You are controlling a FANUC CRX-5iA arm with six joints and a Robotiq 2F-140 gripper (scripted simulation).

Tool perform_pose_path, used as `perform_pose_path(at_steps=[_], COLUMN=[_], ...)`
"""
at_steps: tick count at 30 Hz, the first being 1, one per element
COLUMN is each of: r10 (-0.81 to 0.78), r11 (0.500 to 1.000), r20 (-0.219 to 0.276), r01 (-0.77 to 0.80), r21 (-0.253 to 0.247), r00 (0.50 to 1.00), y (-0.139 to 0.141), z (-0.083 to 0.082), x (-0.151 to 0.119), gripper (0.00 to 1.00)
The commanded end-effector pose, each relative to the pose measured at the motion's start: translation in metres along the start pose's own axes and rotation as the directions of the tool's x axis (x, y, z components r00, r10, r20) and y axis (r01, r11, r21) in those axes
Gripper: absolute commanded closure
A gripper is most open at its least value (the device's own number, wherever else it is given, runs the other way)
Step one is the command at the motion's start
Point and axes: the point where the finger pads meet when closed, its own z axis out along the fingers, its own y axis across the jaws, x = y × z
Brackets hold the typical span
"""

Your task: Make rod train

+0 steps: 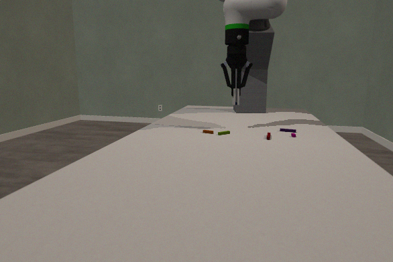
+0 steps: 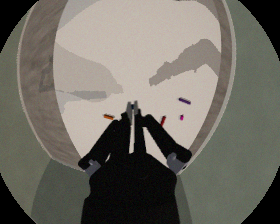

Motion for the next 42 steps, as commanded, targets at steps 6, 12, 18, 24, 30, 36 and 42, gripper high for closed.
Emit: perform_pose_path(at_steps=[6,12,18,24,30,36,42], r10=[0.001,0.001,0.001,0.001,0.001,0.001,0.001], r11=[1.000,1.000,1.000,1.000,1.000,1.000,1.000], r20=[-0.006,-0.006,-0.006,-0.006,-0.006,-0.006,-0.006], r01=[-0.001,-0.001,-0.001,-0.001,-0.001,-0.001,-0.001], r21=[0.009,0.009,0.009,0.009,0.009,0.009,0.009], r00=[1.000,1.000,1.000,1.000,1.000,1.000,1.000], y=[0.000,0.000,0.000,0.000,0.000,0.000,0.000], z=[0.000,0.009,0.029,0.048,0.073,0.087,0.089], x=[0.000,0.000,0.000,0.001,0.001,0.001,0.001], gripper=[0.97,0.97,0.97,0.97,0.97,0.97,0.97])
